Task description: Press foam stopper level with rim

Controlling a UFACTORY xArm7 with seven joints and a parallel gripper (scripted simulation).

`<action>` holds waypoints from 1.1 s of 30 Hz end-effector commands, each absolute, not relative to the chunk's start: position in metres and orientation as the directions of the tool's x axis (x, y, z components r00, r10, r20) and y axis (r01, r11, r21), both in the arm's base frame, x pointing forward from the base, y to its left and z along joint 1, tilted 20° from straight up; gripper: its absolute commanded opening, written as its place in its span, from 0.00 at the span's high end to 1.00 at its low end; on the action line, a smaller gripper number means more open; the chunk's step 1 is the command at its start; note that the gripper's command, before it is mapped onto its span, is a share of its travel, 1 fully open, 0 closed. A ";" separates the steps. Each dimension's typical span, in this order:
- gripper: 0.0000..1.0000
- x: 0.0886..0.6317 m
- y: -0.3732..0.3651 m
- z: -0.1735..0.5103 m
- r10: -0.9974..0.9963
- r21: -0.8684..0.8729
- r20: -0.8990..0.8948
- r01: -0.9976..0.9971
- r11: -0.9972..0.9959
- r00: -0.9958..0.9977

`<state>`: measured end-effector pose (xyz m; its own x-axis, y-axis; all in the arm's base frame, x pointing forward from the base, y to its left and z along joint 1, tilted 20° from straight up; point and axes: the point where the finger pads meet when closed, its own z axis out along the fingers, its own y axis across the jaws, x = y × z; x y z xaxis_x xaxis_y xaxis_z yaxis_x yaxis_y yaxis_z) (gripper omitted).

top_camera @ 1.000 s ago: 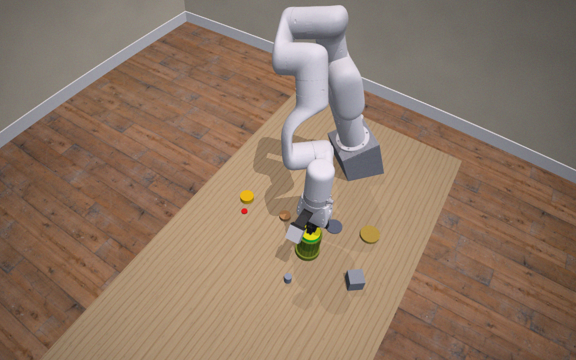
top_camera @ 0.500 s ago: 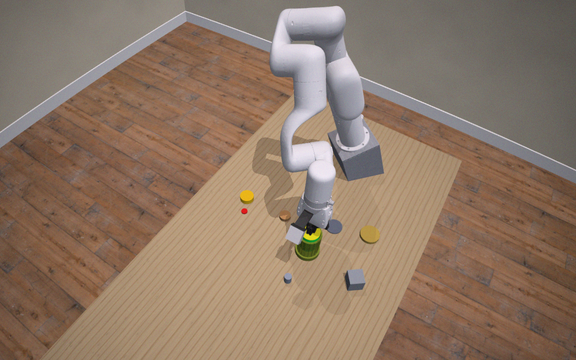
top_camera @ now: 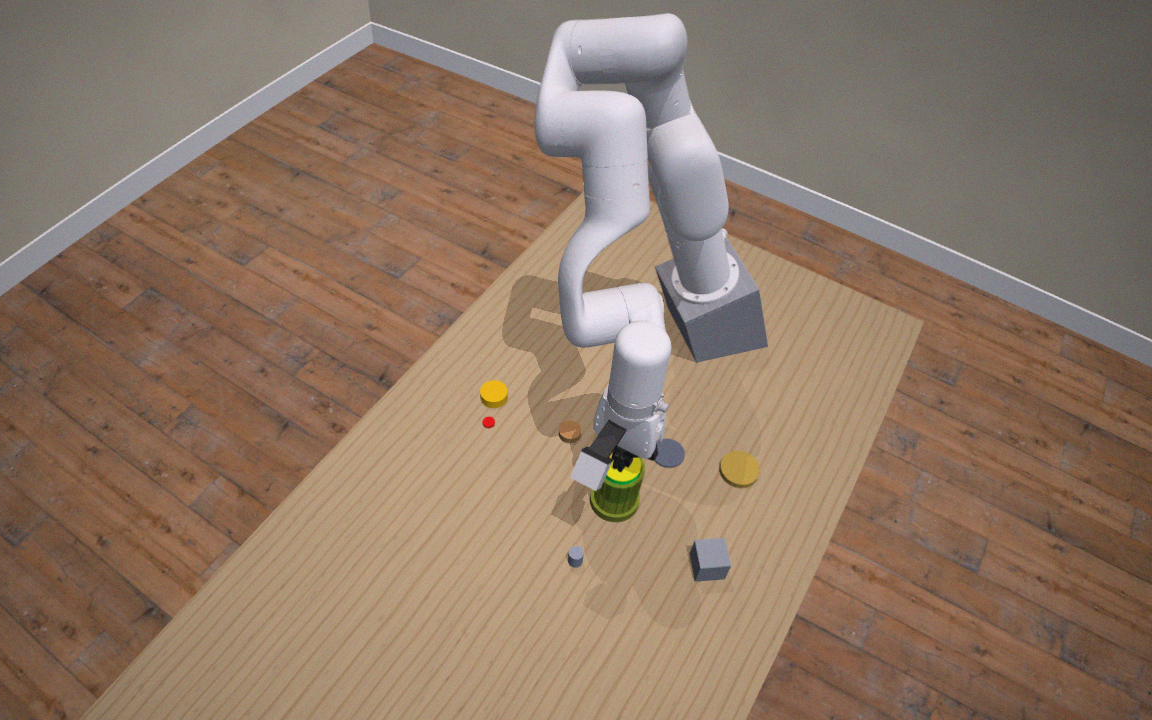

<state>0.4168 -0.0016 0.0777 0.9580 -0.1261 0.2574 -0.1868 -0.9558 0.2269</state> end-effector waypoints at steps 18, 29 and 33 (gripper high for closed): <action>1.00 0.420 -0.004 0.069 -0.125 0.227 0.260 -0.186 -0.956 0.957; 1.00 0.421 -0.005 0.063 -0.125 0.227 0.260 -0.186 -0.956 0.957; 1.00 0.422 -0.006 0.061 -0.125 0.227 0.260 -0.186 -0.956 0.957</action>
